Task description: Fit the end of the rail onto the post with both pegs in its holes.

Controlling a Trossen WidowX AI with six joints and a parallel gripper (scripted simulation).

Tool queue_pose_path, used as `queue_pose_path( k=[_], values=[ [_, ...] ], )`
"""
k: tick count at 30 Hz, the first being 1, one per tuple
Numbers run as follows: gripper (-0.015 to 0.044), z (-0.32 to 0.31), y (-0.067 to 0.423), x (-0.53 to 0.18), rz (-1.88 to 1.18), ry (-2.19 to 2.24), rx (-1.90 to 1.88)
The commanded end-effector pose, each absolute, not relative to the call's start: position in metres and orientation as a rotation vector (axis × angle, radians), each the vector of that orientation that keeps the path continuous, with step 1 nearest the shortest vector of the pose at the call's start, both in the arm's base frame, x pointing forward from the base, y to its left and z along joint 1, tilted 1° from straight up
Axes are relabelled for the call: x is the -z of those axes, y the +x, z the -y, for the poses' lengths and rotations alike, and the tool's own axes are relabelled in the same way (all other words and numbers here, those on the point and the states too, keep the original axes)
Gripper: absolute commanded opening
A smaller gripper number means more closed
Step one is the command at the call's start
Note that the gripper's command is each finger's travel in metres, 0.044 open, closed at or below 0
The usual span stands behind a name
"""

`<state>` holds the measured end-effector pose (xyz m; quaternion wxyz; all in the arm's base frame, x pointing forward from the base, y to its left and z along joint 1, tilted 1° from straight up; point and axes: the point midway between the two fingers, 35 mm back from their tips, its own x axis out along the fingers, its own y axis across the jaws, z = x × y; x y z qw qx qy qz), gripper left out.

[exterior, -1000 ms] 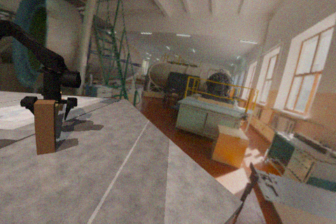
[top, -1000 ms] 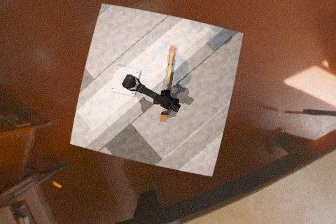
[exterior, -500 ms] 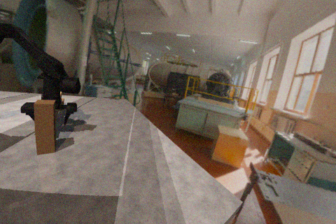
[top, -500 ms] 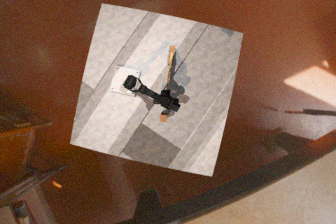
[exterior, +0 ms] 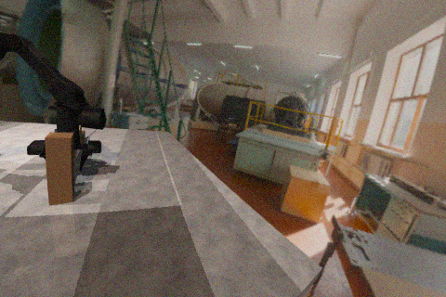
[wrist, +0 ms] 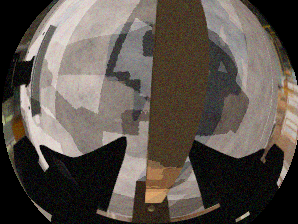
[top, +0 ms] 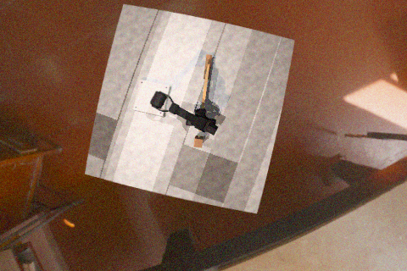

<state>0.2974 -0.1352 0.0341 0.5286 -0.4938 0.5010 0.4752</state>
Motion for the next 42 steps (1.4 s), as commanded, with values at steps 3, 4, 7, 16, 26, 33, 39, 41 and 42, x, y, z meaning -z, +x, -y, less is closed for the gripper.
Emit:
queue_pose_path(
  k=[3, 4, 7, 16, 26, 33, 39, 41, 42],
  values=[
    [0.0151, 0.1353, 0.2968, -0.0317, -1.203, -1.176, -1.138],
    [0.0125, 0.1353, 0.2968, -0.0317, -1.203, -1.176, -1.138],
    [0.0046, 0.1353, 0.2968, -0.0317, -1.203, -1.176, -1.138],
    [0.0000, 0.1353, 0.2968, -0.0317, -1.203, -1.176, -1.138],
    [0.0000, 0.1351, 0.2968, -0.0325, -1.203, -1.176, -1.138],
    [0.0000, 0.1349, 0.2967, -0.0369, -1.203, -1.176, -1.138],
    [0.0000, 0.1350, 0.2968, -0.0399, -1.203, -1.176, -1.138],
    [0.0000, 0.1350, 0.2970, -0.0409, -1.203, -1.176, -1.138],
    [0.0000, 0.1350, 0.2971, -0.0414, -1.203, -1.176, -1.138]
  ],
)
